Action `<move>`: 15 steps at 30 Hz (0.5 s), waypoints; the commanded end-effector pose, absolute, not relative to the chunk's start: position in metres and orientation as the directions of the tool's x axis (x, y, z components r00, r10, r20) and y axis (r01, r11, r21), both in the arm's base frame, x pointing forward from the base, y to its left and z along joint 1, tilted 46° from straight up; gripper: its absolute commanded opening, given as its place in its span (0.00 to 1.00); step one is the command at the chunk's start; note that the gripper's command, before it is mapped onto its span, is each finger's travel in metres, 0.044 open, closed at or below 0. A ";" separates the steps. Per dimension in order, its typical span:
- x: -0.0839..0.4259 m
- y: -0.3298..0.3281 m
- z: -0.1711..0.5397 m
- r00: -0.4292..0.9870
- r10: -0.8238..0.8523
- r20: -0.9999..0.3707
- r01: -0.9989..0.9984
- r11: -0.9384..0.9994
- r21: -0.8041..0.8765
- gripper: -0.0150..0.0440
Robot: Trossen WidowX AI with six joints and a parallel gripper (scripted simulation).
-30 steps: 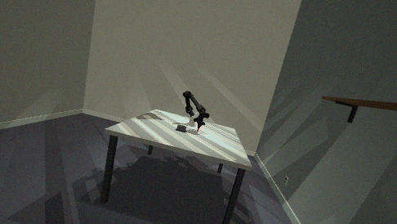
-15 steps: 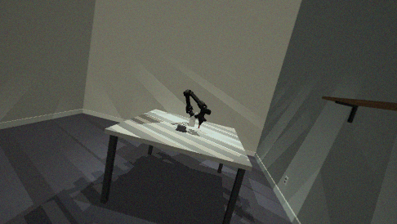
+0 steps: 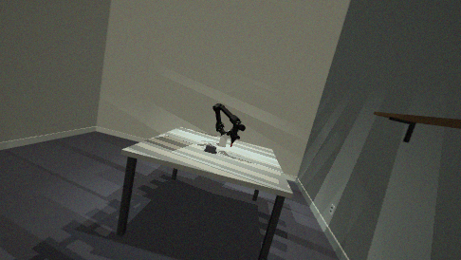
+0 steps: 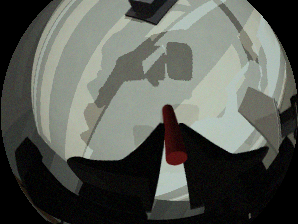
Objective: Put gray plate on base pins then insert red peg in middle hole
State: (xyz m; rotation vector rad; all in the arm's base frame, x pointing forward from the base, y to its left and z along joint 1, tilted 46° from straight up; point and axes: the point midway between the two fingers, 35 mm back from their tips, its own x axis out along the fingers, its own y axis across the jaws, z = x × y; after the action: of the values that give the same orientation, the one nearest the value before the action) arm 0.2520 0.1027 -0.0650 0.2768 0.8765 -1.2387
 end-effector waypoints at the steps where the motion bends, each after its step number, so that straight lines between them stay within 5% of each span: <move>1: 0.260 0.099 -0.059 0.064 -0.701 -0.710 0.901 0.347 -0.262 0.25; 15: 0.286 0.083 -0.036 0.065 -0.691 -0.720 0.899 0.354 -0.257 0.25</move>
State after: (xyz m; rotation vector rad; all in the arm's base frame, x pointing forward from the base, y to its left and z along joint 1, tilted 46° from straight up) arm 0.2776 0.0870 -0.0440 0.2837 0.8897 -1.2323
